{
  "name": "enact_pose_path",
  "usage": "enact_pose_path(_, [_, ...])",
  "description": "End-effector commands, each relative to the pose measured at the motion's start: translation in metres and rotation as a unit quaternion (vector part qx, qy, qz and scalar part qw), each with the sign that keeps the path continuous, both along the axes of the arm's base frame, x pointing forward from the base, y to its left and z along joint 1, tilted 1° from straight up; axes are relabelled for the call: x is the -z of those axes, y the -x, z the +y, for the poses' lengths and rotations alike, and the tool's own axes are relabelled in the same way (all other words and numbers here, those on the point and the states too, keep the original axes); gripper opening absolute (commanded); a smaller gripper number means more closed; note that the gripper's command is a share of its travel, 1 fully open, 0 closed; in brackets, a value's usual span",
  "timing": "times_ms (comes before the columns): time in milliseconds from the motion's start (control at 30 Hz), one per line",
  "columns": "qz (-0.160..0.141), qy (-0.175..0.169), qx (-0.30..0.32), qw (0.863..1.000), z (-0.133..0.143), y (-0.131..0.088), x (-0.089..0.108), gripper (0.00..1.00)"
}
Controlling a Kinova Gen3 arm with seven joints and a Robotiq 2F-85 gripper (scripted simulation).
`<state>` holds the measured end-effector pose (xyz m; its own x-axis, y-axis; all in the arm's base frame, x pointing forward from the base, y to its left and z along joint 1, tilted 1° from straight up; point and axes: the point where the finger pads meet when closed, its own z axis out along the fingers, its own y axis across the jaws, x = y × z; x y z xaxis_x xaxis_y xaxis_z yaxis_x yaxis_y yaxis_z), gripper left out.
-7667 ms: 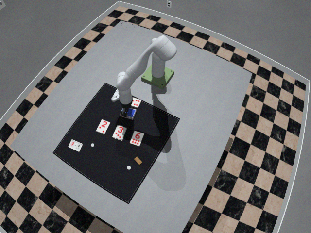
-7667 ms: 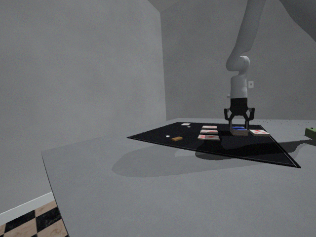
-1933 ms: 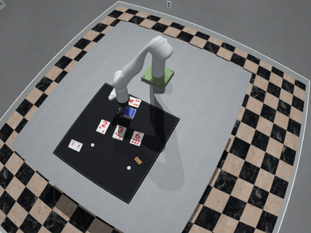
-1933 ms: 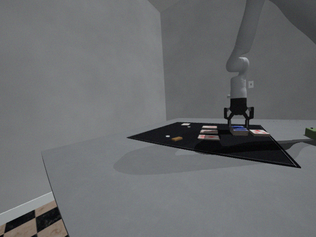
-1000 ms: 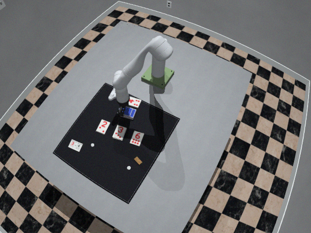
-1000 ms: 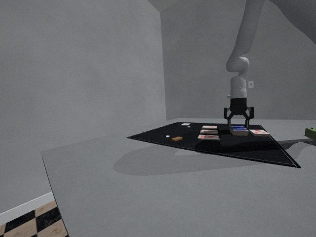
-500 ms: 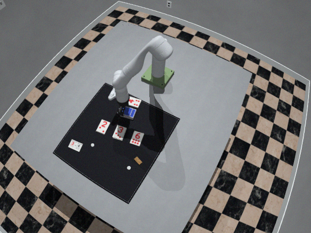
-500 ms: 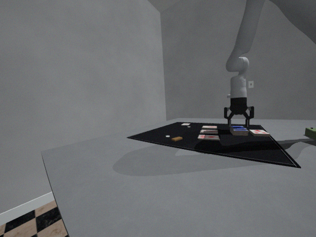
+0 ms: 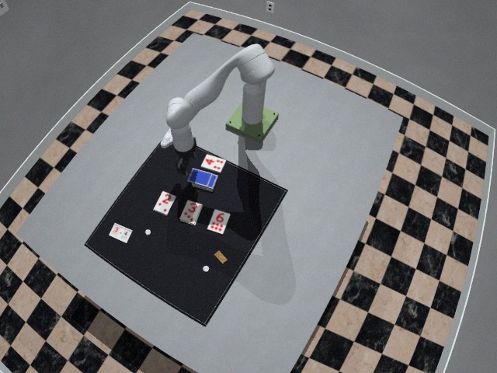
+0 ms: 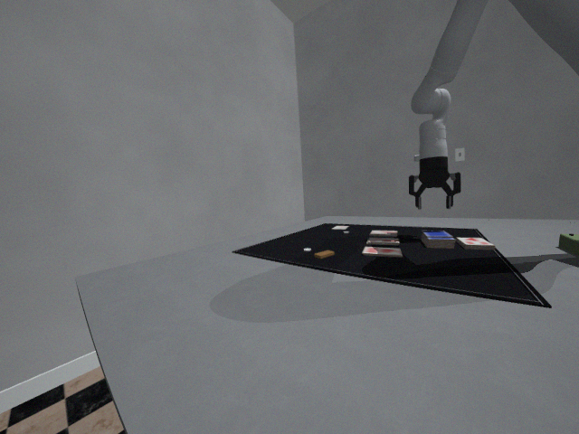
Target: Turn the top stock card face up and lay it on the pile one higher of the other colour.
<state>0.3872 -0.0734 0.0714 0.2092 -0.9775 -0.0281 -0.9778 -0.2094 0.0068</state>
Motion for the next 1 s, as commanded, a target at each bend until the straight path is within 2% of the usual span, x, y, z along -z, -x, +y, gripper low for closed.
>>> enact_pose_path(0, [-0.001, -0.004, 0.001, 1.0, -0.0006, -0.001, -0.0011, 0.85])
enact_pose_path(267, [0.008, -0.048, 0.001, 0.999, -0.0021, -0.0013, -0.0009, 0.85])
enact_pose_path(333, [0.008, -0.048, 0.001, 0.999, -0.0021, -0.0013, -0.0009, 0.85])
enact_pose_path(767, [0.03, -0.158, 0.002, 0.987, -0.0058, -0.0021, -0.0001, 0.85])
enact_pose_path(967, [0.033, -0.177, 0.002, 0.984, -0.0064, -0.0022, 0.0002, 0.85])
